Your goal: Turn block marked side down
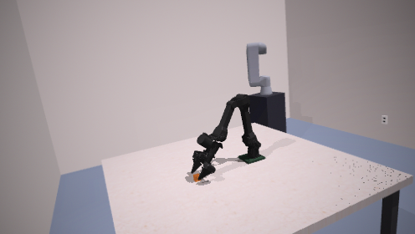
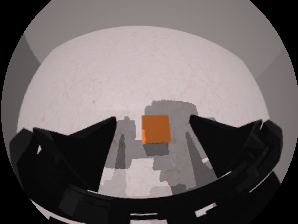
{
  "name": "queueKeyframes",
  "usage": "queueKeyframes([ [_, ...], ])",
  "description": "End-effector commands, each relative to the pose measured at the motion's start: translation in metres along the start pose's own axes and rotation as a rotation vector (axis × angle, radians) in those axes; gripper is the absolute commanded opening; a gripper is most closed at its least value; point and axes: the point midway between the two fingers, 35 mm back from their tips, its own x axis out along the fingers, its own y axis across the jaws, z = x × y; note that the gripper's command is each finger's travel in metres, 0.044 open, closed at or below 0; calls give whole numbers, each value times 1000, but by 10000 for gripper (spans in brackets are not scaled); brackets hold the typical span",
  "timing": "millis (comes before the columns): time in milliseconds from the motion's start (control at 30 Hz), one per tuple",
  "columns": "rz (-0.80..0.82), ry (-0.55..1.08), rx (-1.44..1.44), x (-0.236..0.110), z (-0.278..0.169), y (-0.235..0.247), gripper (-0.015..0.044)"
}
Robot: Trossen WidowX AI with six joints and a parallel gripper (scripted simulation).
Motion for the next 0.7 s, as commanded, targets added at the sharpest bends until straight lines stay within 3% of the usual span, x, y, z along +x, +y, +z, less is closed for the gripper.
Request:
queueKeyframes([
  [0,14,199,15,-55,23,-2,440],
  [400,14,229,16,-62,24,-3,440],
  [667,13,439,7,-54,47,-1,440],
])
